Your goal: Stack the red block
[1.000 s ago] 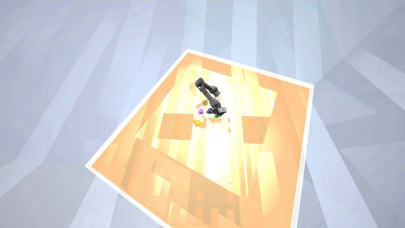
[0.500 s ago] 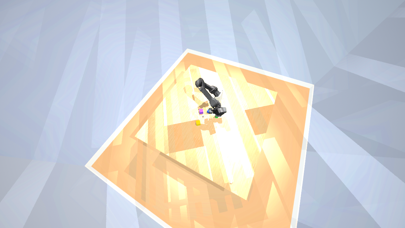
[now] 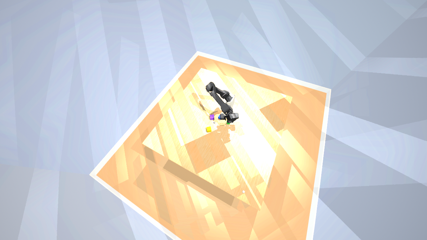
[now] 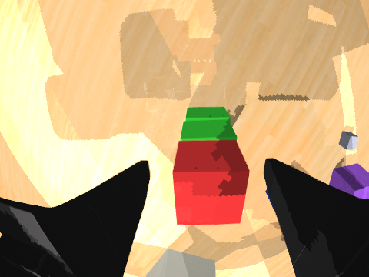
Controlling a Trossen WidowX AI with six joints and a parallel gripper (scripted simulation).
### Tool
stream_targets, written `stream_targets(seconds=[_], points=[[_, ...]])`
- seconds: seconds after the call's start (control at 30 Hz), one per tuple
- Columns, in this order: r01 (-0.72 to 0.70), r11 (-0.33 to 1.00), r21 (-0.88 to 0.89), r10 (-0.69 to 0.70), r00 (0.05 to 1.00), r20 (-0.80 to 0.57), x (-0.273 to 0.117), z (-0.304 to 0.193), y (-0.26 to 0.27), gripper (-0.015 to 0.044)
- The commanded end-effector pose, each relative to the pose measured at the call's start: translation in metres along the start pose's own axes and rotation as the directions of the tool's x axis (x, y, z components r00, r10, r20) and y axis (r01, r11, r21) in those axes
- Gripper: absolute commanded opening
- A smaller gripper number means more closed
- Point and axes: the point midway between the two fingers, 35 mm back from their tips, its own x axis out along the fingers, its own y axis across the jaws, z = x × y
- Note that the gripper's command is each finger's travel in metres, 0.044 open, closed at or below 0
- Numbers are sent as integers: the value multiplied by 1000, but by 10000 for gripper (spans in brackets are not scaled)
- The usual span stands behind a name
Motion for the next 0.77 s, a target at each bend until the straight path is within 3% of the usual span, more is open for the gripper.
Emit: stream_targets(seconds=[0.0, 0.03, 0.73], points=[[0, 1000, 0, 0, 1000, 1, 0, 0, 0, 420], [0, 1000, 0, 0, 1000, 1, 0, 0, 0, 440], [0, 1000, 0, 0, 1000, 1, 0, 0, 0, 440]])
